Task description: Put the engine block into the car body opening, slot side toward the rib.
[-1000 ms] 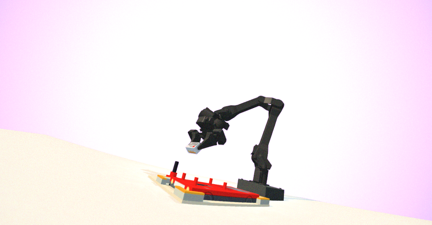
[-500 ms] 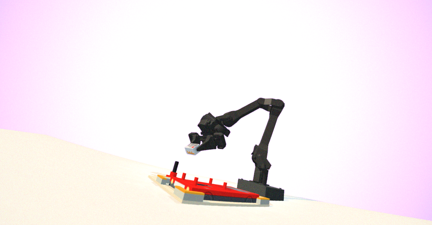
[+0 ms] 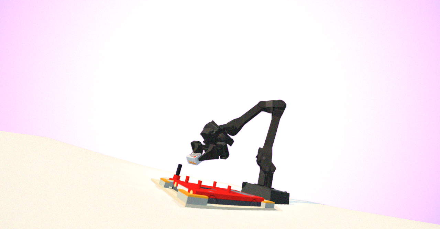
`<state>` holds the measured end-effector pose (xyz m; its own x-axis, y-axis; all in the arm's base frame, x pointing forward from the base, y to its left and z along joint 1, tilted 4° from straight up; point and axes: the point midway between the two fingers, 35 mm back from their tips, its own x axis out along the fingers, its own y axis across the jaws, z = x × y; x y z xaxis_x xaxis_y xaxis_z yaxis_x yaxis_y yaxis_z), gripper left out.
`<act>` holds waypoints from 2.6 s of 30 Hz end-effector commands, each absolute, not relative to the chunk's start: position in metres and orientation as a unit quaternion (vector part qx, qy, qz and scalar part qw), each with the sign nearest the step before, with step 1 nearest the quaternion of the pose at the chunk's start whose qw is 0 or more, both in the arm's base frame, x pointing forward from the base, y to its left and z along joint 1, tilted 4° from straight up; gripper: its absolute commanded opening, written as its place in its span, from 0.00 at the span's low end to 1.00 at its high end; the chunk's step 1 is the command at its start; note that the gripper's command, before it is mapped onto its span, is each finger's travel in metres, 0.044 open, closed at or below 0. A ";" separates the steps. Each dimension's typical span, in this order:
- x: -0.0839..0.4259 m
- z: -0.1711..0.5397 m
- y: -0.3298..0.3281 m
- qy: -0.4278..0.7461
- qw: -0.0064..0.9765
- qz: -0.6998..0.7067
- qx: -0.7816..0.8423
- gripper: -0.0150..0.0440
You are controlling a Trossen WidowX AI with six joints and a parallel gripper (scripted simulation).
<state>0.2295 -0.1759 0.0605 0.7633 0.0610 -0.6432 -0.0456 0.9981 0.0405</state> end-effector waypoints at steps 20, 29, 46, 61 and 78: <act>0.229 0.020 -0.172 0.341 0.939 0.032 0.013 0.25; 0.229 0.005 -0.171 0.341 0.939 0.032 0.013 0.25; 0.229 -0.019 -0.170 0.341 0.939 0.032 0.013 0.25; 0.231 -0.013 -0.172 0.335 0.942 0.032 0.007 0.88; 0.209 0.009 -0.175 0.342 0.939 0.032 0.012 1.00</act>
